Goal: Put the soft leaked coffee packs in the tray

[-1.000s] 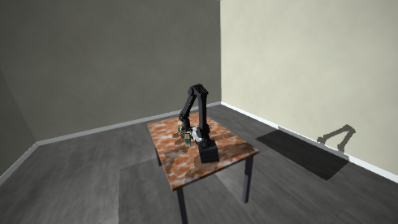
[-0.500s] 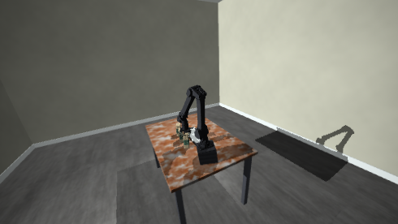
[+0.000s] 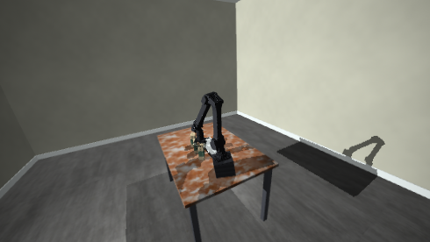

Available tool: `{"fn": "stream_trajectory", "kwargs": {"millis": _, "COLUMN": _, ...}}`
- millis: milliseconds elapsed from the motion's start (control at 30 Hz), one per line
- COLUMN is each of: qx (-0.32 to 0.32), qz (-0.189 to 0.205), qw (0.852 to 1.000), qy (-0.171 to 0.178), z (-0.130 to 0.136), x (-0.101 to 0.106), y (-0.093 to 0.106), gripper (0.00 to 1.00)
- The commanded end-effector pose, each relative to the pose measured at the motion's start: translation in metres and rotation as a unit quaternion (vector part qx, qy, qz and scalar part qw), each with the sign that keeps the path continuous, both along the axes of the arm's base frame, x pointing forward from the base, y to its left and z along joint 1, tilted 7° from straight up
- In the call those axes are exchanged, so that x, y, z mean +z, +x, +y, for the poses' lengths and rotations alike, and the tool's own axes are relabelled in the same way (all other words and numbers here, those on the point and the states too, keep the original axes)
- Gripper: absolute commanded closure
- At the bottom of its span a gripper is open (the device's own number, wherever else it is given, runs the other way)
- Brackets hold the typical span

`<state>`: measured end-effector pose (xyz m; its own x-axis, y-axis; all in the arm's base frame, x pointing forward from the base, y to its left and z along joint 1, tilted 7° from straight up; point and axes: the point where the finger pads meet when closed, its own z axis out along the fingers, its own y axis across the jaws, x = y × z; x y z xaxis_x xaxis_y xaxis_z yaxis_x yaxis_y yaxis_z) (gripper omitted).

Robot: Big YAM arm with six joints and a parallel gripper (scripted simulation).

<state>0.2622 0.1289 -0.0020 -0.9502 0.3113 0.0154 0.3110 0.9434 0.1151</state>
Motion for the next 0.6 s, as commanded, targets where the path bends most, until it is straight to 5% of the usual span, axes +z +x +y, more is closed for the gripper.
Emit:
{"fn": "stream_trajectory", "kwargs": {"millis": 0, "qx": 0.0, "qz": -0.002, "qw": 1.0, "qy": 0.001, "z": 0.0034, "x": -0.0001, "y": -0.0024, "gripper": 0.23}}
{"fn": "stream_trajectory", "kwargs": {"millis": 167, "qx": 0.0, "qz": -0.002, "qw": 1.0, "qy": 0.001, "z": 0.0034, "x": -0.0001, "y": -0.0024, "gripper": 0.23}}
{"fn": "stream_trajectory", "kwargs": {"millis": 200, "qx": 0.0, "qz": -0.002, "qw": 1.0, "qy": 0.001, "z": 0.0034, "x": -0.0001, "y": -0.0024, "gripper": 0.76}}
{"fn": "stream_trajectory", "kwargs": {"millis": 567, "qx": -0.001, "qz": -0.001, "qw": 1.0, "qy": 0.0, "z": 0.0031, "x": -0.0001, "y": -0.0028, "gripper": 0.76}}
